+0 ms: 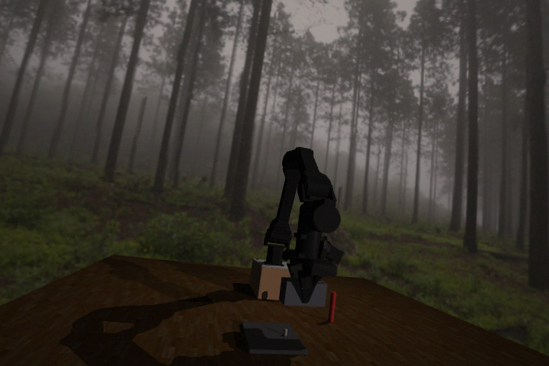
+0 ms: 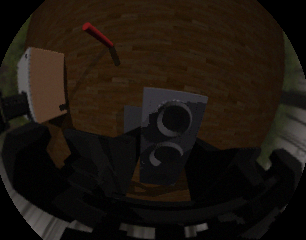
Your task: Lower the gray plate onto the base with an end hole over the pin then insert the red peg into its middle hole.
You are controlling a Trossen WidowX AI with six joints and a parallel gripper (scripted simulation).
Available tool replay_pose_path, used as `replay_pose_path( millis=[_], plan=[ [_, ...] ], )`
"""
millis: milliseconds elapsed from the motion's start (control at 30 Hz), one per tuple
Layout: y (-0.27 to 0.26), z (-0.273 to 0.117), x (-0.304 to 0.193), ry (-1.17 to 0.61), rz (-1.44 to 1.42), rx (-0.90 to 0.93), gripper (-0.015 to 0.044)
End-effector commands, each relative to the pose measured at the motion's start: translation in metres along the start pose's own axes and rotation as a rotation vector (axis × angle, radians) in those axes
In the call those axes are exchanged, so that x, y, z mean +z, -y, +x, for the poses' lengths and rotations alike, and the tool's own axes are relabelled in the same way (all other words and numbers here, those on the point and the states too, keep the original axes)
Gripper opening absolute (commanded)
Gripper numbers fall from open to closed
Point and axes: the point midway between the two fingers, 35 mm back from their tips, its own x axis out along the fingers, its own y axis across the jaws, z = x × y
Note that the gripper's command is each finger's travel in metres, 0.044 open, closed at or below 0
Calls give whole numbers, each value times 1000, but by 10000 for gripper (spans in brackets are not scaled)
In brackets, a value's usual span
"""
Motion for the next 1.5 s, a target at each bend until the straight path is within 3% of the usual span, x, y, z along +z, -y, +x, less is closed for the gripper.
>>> replay_pose_path(
  millis=[0,533,1467],
  plan=[
    [-2,6,-11,-6,-18,3,0],
    [-10,29,-56,-12,-88,5,0],
    [-10,37,-57,-12,-89,5,0]
  ],
)
